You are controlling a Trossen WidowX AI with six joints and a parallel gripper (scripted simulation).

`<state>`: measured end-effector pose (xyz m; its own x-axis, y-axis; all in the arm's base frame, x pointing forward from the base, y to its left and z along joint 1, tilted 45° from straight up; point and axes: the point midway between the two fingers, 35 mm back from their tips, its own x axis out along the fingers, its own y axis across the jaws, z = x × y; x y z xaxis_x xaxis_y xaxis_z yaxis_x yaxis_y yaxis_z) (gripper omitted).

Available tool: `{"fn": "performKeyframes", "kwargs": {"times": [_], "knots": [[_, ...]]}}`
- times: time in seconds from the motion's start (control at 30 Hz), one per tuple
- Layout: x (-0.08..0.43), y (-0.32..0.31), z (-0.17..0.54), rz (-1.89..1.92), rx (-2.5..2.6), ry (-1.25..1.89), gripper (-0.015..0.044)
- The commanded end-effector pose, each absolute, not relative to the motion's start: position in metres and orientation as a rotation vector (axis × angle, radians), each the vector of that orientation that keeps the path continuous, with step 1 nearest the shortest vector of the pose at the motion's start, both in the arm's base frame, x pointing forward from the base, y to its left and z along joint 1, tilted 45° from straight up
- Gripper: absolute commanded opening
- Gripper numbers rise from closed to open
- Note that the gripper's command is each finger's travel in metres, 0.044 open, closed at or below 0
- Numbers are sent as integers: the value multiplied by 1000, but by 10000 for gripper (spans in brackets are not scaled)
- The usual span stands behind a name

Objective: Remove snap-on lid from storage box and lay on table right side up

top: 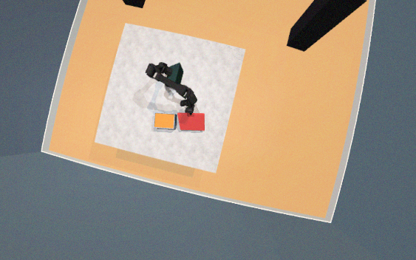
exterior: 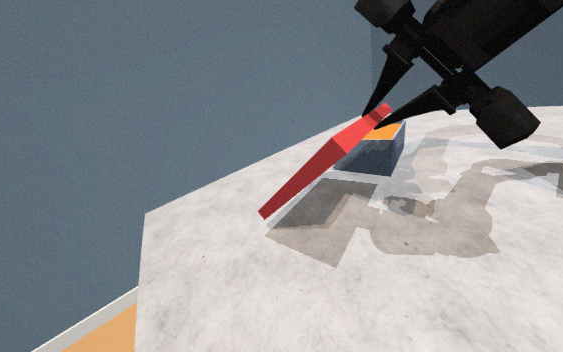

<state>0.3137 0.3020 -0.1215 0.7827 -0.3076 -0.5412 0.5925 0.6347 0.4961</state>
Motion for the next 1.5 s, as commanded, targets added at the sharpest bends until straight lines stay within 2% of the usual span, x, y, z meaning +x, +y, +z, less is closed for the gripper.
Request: {"fn": "performKeyframes", "kwargs": {"times": [0.0,1.47], "knots": [[314,300,-124,-530,713,434,0],[316,276,-150,-530,713,433,0]]}}
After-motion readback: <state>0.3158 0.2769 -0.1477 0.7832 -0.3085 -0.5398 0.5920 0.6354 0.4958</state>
